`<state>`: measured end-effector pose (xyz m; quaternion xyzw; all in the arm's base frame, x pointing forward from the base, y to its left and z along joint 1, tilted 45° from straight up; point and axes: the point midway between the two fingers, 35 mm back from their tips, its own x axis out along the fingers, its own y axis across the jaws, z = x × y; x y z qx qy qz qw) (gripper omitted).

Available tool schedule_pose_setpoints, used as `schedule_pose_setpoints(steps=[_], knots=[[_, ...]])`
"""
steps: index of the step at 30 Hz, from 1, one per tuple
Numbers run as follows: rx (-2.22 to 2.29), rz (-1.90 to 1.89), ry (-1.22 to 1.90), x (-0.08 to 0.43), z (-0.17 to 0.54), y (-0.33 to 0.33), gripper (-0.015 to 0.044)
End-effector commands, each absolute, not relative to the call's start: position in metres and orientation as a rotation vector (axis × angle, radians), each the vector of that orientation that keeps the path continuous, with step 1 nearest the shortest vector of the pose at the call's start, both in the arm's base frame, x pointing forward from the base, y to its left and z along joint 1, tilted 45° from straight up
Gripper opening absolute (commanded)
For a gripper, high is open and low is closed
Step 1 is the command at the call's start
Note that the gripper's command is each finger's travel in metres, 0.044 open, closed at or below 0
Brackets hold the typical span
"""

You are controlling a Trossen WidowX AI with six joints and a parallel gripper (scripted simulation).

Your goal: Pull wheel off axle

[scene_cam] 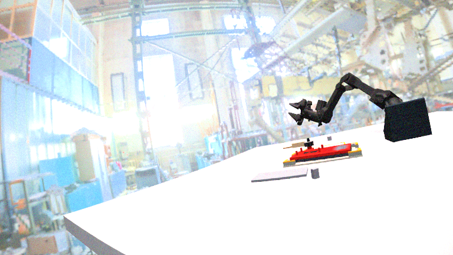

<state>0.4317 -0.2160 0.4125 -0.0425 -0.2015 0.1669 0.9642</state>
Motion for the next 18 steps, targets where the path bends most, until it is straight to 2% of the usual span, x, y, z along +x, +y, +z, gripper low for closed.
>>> schedule_pose_setpoints(steps=[1, 4, 18], knots=[[-0.081, 0.337, -0.406, 0.433, 0.412, -0.216, 0.0374], [-0.012, 0.327, -0.375, 0.445, 0.404, -0.212, 0.0300], [0.478, 0.099, 0.049, 0.537, 0.290, -0.159, 0.0300]])
